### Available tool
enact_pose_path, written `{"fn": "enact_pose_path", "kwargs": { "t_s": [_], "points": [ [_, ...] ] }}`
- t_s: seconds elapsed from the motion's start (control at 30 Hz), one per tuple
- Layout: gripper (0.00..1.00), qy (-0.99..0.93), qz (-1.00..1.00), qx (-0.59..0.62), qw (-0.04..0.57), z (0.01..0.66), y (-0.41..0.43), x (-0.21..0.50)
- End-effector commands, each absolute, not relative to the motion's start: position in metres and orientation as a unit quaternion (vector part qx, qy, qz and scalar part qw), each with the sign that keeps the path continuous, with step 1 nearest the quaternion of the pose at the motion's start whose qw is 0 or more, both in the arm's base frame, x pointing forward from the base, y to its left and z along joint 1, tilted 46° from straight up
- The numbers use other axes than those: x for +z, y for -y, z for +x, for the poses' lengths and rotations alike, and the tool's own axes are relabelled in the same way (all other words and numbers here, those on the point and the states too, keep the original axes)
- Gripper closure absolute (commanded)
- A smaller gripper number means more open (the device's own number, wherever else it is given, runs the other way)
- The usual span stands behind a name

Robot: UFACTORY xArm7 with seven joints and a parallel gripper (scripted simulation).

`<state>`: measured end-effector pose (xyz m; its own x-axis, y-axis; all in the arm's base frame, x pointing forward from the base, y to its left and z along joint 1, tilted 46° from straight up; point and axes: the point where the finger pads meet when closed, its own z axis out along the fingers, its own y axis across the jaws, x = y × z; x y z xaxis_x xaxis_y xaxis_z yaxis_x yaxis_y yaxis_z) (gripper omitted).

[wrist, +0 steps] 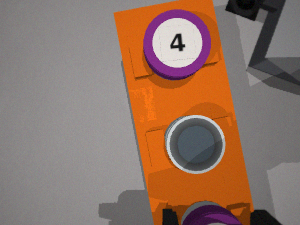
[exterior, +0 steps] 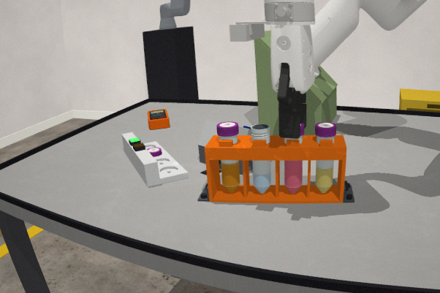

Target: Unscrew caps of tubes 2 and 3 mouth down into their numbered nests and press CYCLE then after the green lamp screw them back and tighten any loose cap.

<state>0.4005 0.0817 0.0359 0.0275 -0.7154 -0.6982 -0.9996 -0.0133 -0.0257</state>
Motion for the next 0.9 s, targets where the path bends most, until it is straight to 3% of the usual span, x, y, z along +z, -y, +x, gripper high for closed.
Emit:
{"fn": "enact_pose_path", "kwargs": {
  "t_s": [0.0,0.53,0.77,0.8,0.87],
  "points": [
    [0.54,-0.55,-0.741,0.216,0.319,0.4019,-0.0797,0.0368],
    [0.54,-0.262,-0.884,0.093,0.375,0.4019,-0.0796,0.0367],
    [0.54,-0.262,-0.884,0.093,0.375,0.4019,-0.0796,0.0367],
    [1.0,-0.262,-0.884,0.093,0.375,0.4019,-0.0796,0.0367],
    [1.0,-0.262,-0.884,0.093,0.375,0.4019,-0.0796,0.0367]
  ]
}}
